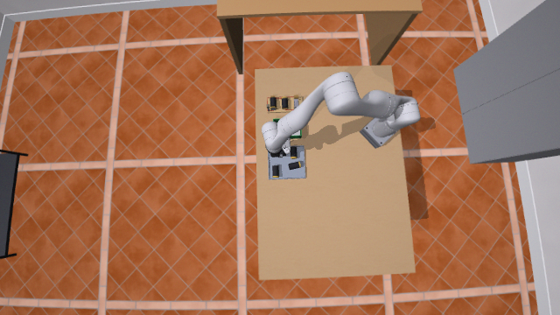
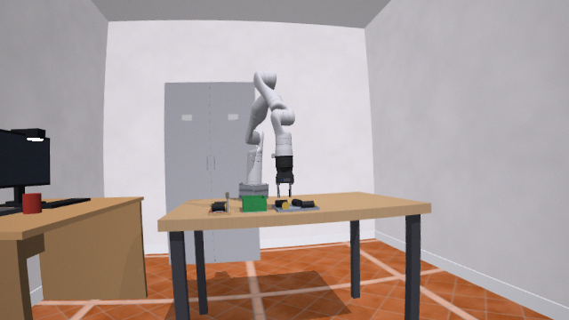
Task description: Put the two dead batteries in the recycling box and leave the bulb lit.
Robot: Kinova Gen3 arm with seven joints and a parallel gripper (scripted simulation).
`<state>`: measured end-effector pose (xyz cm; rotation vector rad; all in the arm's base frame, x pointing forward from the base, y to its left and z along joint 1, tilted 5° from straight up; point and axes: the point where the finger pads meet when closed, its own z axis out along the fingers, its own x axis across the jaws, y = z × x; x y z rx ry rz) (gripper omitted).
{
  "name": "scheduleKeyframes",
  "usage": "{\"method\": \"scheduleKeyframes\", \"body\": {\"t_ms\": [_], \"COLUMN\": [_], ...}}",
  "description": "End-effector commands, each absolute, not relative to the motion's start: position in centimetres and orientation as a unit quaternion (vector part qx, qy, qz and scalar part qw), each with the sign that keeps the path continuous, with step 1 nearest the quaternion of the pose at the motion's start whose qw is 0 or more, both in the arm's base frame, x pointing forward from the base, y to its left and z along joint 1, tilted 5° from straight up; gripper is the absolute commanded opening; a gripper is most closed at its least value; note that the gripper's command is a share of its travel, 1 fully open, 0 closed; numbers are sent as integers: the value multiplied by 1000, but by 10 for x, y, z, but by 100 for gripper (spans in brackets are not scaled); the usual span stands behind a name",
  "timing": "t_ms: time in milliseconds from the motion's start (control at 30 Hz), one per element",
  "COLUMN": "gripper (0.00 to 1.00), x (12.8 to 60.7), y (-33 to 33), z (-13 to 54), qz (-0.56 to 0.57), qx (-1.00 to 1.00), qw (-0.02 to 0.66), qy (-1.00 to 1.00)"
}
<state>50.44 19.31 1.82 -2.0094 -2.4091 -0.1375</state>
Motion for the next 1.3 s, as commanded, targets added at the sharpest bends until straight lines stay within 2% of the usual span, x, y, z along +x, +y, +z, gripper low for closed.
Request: {"method": "scheduleKeyframes", "body": {"t_ms": [0, 400, 1233, 1267], "gripper": [90, 90, 90, 57], "x": [505, 507, 508, 508], "y": [193, 196, 196, 196], "z": [19, -15, -25, -25], "qz": [-45, -45, -45, -45], "qx": [-640, -640, -640, -640], "qw": [0, 0, 0, 0], "qy": [-767, -767, -767, -767]}}
